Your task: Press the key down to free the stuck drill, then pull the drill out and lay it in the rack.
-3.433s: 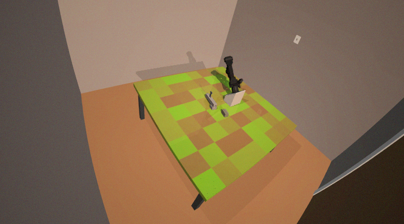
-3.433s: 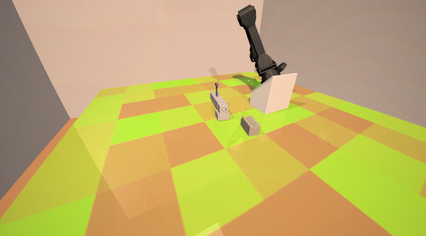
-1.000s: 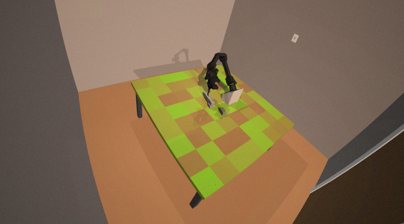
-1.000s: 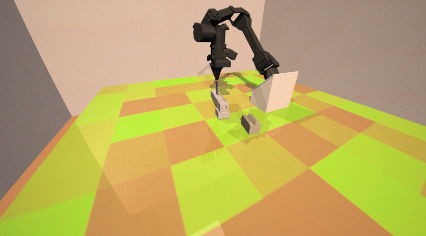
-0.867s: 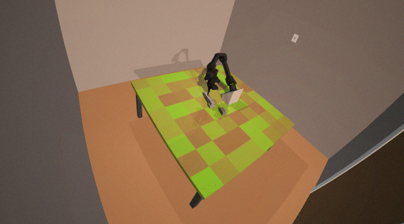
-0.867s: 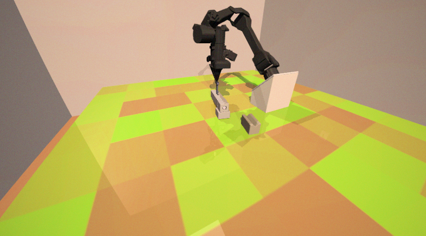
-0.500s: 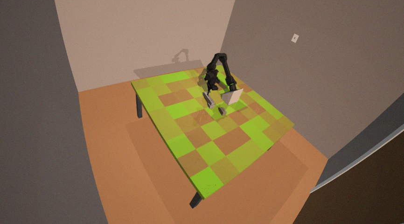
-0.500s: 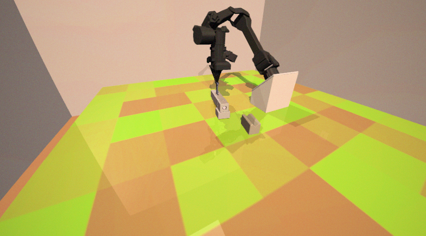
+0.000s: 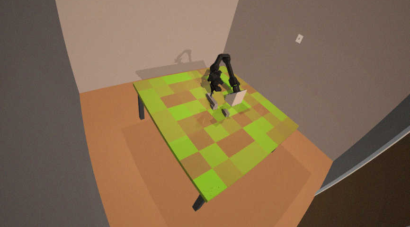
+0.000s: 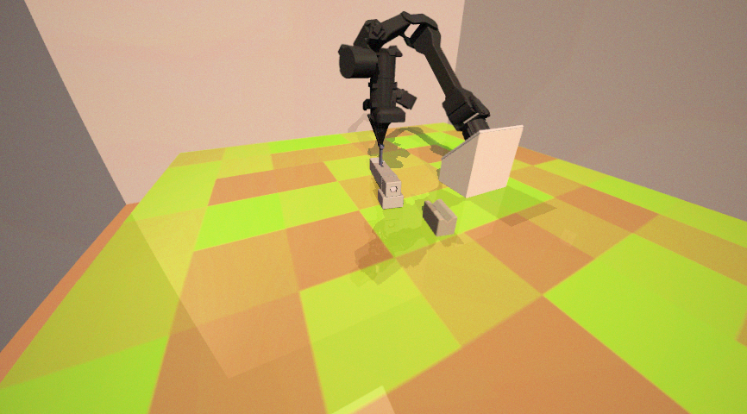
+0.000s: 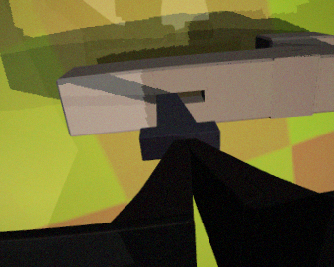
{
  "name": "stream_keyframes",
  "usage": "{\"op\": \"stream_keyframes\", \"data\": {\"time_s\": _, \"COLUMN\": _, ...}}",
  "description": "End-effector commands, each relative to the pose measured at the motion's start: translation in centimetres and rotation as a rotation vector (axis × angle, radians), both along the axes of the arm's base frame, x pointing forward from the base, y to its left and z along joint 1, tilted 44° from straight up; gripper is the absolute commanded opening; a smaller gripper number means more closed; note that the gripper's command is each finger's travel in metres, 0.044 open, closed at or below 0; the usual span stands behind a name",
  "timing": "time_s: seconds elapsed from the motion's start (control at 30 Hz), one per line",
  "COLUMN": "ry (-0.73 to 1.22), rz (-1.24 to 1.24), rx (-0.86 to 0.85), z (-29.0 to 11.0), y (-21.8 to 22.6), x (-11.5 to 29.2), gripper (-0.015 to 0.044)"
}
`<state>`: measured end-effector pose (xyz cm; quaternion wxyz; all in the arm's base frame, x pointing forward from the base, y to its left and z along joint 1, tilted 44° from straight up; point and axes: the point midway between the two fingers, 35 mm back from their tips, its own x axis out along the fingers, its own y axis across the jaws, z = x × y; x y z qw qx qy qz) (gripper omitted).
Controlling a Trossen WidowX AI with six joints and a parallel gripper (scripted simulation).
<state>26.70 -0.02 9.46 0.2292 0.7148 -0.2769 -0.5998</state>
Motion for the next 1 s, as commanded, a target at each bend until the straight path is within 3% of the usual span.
{"op": "stream_keyframes", "data": {"time_s": 0.0, "ry": 0.011, "rz": -0.004, "rx": -0.008, "z": -0.06, "y": -0.27, "x": -0.39, "gripper": 0.0}}
{"op": "stream_keyframes", "data": {"time_s": 0.97, "ry": 0.011, "rz": -0.004, "rx": -0.008, "z": -0.6, "y": -0.46, "x": -0.34, "gripper": 0.0}}
